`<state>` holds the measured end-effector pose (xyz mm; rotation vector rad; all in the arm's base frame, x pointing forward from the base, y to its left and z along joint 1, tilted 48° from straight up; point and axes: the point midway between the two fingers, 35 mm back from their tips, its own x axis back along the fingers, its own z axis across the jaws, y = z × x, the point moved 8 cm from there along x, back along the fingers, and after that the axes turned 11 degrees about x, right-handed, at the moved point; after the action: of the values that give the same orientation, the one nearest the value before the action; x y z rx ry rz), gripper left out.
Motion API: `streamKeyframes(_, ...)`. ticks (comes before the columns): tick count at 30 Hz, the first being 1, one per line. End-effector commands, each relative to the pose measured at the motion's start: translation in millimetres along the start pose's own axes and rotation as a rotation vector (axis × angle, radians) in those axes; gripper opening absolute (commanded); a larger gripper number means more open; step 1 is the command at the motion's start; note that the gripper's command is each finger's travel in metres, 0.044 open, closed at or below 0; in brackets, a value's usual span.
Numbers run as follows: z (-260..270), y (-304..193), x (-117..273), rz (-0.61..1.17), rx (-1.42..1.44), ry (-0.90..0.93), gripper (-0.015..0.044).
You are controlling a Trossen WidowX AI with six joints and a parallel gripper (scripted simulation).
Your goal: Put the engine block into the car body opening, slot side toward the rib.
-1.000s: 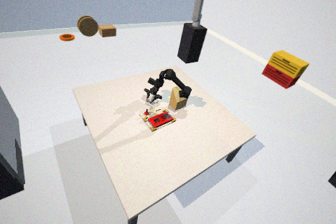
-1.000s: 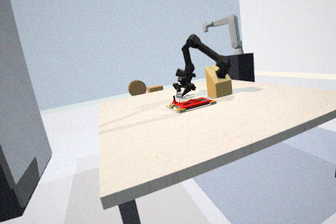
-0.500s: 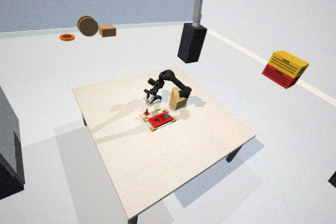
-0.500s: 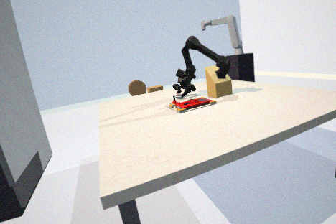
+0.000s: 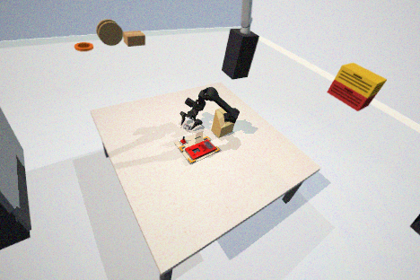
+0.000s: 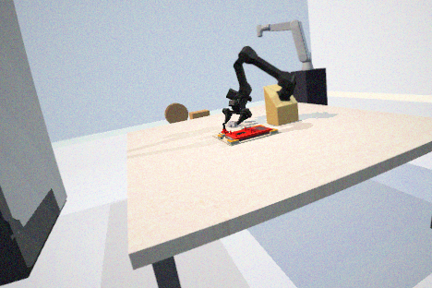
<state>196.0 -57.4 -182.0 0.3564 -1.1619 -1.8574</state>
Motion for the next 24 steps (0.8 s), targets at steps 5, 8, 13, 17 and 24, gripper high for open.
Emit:
streamKeyframes(5,-1.0,0.0,3.8,0.006,-0.004,-0.001,0.0440)
streamKeyframes(8,-2.3,-0.4,11.4,0.013,-0.006,-0.005,0.0440)
streamKeyframes(13,-3.4,1.7,33.1,0.022,-0.010,-0.008,0.0440)
streamKeyframes(17,-2.4,5.9,46.2,0.016,-0.010,0.001,0.0440)
streamKeyframes(24,-2.4,5.9,46.2,0.016,-0.010,0.001,0.0440)
